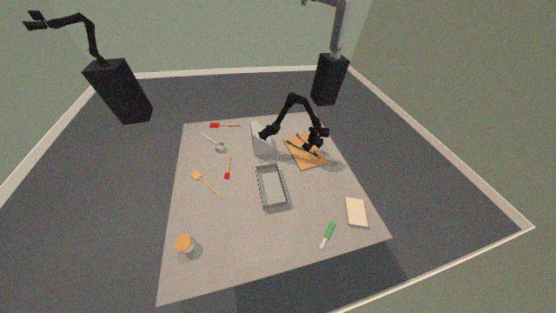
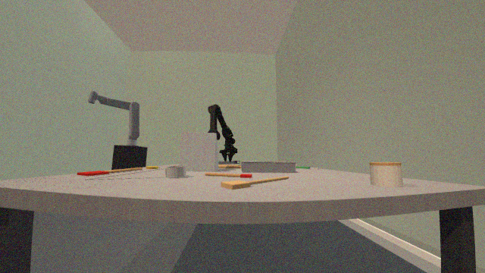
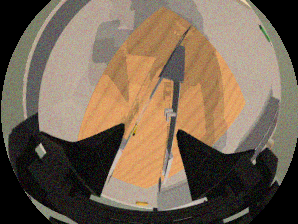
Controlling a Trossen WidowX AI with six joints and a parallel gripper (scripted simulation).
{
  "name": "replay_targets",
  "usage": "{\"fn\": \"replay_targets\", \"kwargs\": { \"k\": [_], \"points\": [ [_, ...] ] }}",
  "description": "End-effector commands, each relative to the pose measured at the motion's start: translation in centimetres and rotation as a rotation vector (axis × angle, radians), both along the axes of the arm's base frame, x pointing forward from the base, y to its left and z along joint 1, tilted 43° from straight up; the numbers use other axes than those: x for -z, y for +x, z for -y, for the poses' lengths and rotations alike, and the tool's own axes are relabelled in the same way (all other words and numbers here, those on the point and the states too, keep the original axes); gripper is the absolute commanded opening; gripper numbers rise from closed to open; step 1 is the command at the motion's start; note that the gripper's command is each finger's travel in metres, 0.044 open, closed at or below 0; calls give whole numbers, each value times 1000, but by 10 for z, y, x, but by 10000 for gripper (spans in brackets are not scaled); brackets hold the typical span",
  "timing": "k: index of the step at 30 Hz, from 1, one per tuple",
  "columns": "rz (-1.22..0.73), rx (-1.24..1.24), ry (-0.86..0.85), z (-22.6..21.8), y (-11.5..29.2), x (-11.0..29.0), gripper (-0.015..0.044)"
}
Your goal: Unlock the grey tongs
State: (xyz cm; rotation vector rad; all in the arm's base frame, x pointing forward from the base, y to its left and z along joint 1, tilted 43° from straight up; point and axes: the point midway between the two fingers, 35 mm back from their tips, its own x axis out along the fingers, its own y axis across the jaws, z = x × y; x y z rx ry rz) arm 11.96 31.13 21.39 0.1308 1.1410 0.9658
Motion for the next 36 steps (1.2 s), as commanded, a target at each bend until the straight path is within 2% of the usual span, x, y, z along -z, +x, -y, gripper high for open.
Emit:
{"fn": "replay_targets", "kwargs": {
  "k": [1,3,8,19,25,30,36],
  "points": [
    [0,-1,-1,0,0,0,401],
    [0,-1,-1,0,0,0,440],
    [8,-4,-27,15,14,3,440],
    [3,-18,-82,118,70,10,440],
    [2,2,-32,166,78,4,440],
    [4,7,-27,174,78,-1,440],
    [-2,12,-45,197,75,-29,440]
  ]
}}
